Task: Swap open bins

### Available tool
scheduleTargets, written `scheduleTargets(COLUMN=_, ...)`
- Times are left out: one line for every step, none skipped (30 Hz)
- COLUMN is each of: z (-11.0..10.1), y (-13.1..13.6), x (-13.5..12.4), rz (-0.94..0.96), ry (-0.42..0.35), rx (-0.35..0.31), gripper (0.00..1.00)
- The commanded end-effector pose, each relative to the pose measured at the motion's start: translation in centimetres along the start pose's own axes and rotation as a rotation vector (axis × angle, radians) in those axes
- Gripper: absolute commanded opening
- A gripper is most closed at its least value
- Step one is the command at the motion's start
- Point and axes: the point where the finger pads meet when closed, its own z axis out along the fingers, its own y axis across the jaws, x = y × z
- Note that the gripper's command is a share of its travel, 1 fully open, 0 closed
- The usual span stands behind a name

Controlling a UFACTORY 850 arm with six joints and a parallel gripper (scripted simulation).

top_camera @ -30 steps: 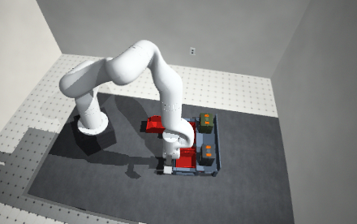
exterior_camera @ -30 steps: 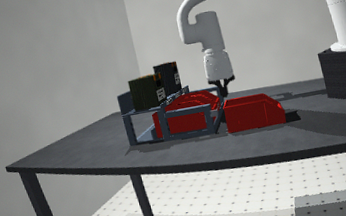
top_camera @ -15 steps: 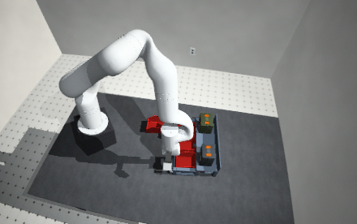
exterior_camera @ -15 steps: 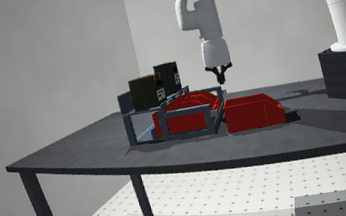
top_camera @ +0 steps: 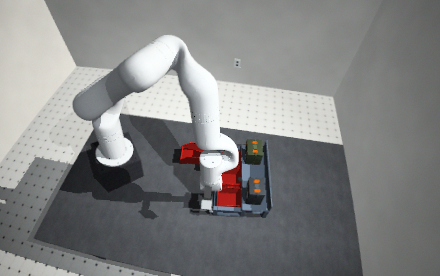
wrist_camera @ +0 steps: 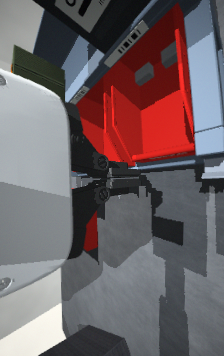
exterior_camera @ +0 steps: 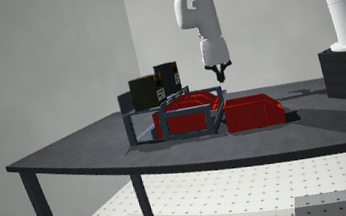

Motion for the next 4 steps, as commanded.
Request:
scheduleTargets(z=-0.08, y=-0.10, x=0.03, rz=0.000, ry=0.001, rx=-0.001, gripper=0.00)
scheduleTargets(z=-0.08, y=-0.10, x=0.03, rz=0.000, ry=0.001, rx=-0.001, gripper=0.00)
scheduleTargets(z=-0.08, y=-0.10, x=0.03, rz=0.000, ry=0.001, rx=-0.001, gripper=0.00)
scheduleTargets(z=-0.08, y=-0.10, x=0.03, rz=0.000, ry=0.001, rx=-0.001, gripper=0.00)
